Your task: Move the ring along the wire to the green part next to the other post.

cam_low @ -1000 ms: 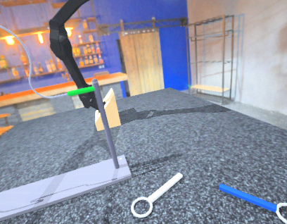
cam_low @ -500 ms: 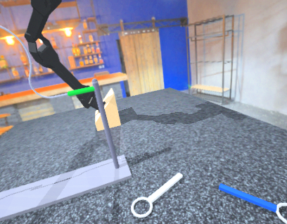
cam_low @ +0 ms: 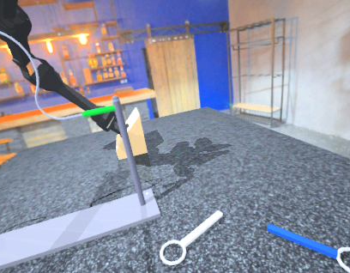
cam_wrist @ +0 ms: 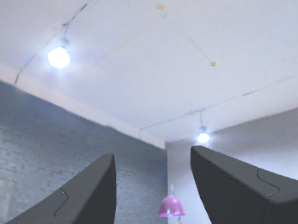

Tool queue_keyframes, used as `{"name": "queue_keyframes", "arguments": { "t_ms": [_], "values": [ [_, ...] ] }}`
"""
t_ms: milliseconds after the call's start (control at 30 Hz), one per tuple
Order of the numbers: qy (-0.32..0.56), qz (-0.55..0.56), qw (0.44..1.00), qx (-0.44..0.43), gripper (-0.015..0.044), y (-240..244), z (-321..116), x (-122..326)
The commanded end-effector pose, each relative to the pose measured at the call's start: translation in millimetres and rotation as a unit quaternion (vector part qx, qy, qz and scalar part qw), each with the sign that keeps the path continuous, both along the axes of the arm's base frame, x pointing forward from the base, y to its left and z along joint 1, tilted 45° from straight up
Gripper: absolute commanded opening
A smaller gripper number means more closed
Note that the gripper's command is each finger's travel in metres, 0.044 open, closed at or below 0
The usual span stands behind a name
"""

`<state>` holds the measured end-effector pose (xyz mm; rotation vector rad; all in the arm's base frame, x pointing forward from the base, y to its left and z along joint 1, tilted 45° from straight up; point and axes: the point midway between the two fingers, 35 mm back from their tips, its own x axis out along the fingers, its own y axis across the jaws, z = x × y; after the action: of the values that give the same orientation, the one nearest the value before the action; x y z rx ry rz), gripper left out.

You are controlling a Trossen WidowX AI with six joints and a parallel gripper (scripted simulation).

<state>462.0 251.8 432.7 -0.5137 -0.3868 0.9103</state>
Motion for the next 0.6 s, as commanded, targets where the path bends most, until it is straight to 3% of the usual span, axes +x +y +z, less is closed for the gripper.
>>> {"name": "queue_keyframes", "arguments": {
  "t_ms": [0, 567],
  "values": [
    [-0.022, -0.057, 0.998, -0.013, 0.016, -47.8, 12.9, 6.8],
    [-0.095, -0.299, 0.943, -0.108, 0.016, -256.5, 56.2, -22.4]
  ]
}}
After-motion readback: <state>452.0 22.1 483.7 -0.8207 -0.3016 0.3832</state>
